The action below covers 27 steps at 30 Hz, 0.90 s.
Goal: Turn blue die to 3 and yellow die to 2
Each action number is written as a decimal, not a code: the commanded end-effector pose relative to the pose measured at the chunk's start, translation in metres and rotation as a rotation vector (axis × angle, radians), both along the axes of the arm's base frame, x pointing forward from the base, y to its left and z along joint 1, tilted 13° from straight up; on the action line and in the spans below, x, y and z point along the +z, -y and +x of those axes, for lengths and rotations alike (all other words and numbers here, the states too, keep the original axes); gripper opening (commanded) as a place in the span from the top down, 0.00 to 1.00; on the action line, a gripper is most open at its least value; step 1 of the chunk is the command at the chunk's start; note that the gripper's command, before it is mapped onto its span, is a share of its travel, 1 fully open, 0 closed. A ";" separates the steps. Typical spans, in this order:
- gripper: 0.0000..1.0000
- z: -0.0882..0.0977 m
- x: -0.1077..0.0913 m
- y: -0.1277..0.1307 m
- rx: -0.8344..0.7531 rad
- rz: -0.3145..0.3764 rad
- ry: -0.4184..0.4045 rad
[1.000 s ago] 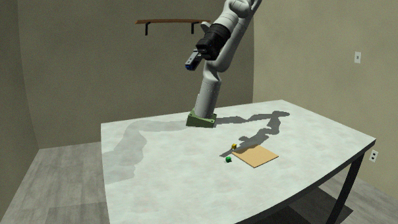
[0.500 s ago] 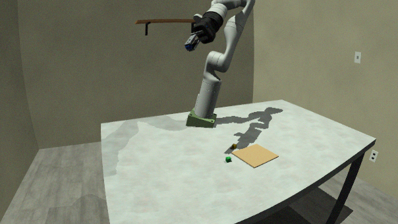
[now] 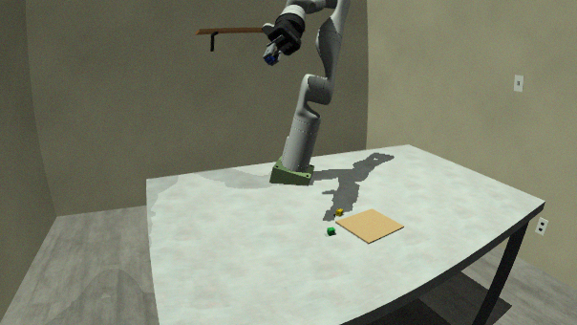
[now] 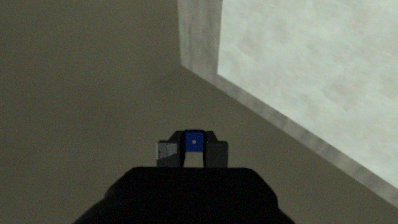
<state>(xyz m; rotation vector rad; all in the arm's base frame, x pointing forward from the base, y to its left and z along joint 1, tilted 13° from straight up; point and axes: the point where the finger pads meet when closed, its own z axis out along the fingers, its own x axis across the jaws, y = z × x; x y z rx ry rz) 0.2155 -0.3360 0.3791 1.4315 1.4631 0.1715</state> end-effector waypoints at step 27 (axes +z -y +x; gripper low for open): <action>0.66 -0.006 -0.092 0.017 0.110 0.153 0.302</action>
